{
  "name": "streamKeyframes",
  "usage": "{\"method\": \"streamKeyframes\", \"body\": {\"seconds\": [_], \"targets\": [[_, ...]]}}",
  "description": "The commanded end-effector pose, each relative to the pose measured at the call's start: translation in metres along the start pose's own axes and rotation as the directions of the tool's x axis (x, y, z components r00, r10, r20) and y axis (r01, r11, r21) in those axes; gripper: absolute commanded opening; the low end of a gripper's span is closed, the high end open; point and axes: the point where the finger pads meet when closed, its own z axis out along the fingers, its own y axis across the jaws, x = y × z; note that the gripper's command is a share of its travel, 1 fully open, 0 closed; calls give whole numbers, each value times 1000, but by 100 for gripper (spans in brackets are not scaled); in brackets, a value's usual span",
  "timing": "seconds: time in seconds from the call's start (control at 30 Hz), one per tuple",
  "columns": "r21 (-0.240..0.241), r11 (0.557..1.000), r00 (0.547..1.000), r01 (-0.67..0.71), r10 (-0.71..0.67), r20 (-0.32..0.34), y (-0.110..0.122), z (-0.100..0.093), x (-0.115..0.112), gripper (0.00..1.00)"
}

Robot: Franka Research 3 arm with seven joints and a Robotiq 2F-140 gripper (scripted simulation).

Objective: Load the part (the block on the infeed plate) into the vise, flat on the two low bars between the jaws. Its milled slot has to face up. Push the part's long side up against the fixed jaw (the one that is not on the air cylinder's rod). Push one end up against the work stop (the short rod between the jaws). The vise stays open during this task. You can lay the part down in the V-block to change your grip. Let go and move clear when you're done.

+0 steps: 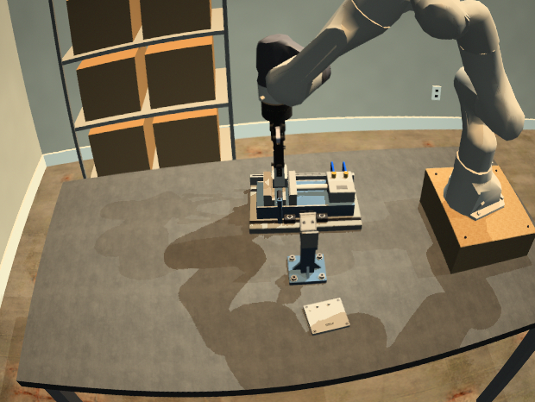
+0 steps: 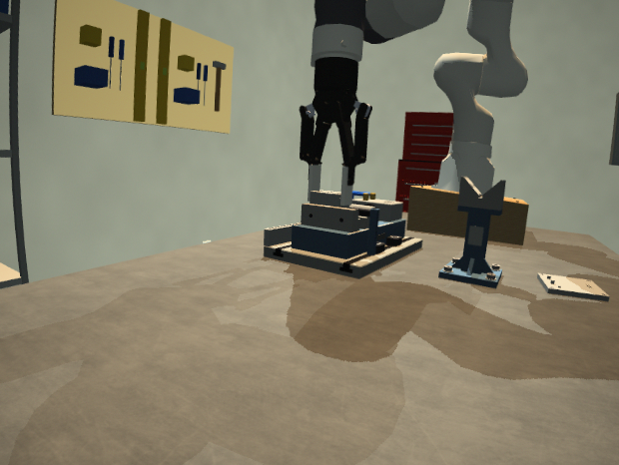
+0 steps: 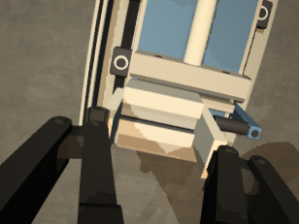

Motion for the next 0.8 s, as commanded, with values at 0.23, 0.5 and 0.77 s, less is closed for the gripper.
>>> {"method": "streamKeyframes", "body": {"seconds": [0.23, 0.5, 0.77], "targets": [[0, 1000, 1000, 5, -5, 5, -1, 2, -1, 0], [0, 1000, 1000, 5, -5, 5, -1, 4, -1, 0], [0, 1000, 1000, 5, -5, 5, -1, 5, -1, 0]]}}
